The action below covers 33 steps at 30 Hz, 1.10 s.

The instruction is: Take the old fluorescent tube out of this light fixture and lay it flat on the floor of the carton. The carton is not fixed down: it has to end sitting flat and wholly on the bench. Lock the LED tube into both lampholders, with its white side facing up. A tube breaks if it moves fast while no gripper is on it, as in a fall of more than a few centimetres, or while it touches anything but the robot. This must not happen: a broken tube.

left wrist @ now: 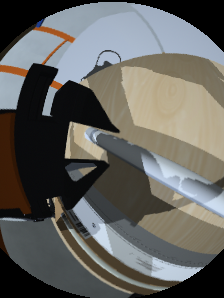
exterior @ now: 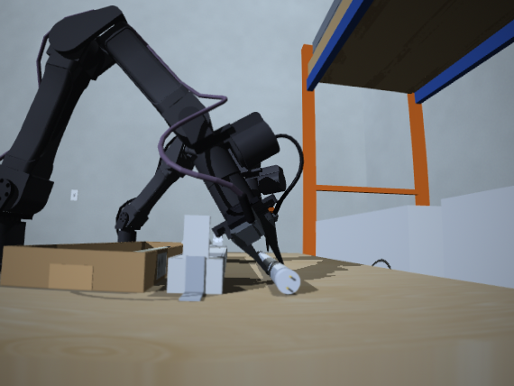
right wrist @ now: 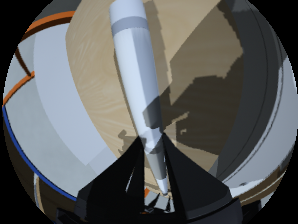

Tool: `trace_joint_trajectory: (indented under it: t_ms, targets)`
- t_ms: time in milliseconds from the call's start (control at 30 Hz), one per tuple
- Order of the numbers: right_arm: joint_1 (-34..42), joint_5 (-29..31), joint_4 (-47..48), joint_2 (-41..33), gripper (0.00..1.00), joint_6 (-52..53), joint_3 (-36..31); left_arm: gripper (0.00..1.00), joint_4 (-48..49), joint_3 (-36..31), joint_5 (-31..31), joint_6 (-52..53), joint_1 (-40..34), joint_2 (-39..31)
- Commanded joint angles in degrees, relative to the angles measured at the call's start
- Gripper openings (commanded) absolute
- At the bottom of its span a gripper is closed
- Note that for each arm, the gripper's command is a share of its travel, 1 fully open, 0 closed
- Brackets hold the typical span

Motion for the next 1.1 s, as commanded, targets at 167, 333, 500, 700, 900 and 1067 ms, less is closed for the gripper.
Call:
trace_joint_trajectory:
  t_ms: [167,333,500,700,900,1067]
  targets:
    - [-0.49,0.99,0.03,-1.07,0.11,-0.62,0.42,0.49,3.68,-1.03,0.71,-0.29,-0.14,-0.51]
    - [-0.49,0.99,0.03,-1.07,0.11,-0.62,0.42,0.49,4.15,-2.60,0.72,0.03,0.46,-1.38]
    - [-0.49,0.99,0.03,-1.07,0.11,-0.62,0.42,0.49,4.03,-0.66,0.72,-0.04,0.29,-1.31]
    - [-0.49,0.99,0.03,-1.07,0.11,-0.62,0.42,0.11,3.81,-0.28,0.72,-0.03,0.30,-0.83]
    - [-0.49,0.99,0.03,-1.07,0.11,-0.62,0.42,0.11,3.71,-0.28,0.72,-0.03,0.30,-0.87]
    - [-0.49,0.99,0.03,-1.07,0.11,-0.62,0.42,0.11,3.71,-0.28,0.72,-0.03,0.30,-0.87]
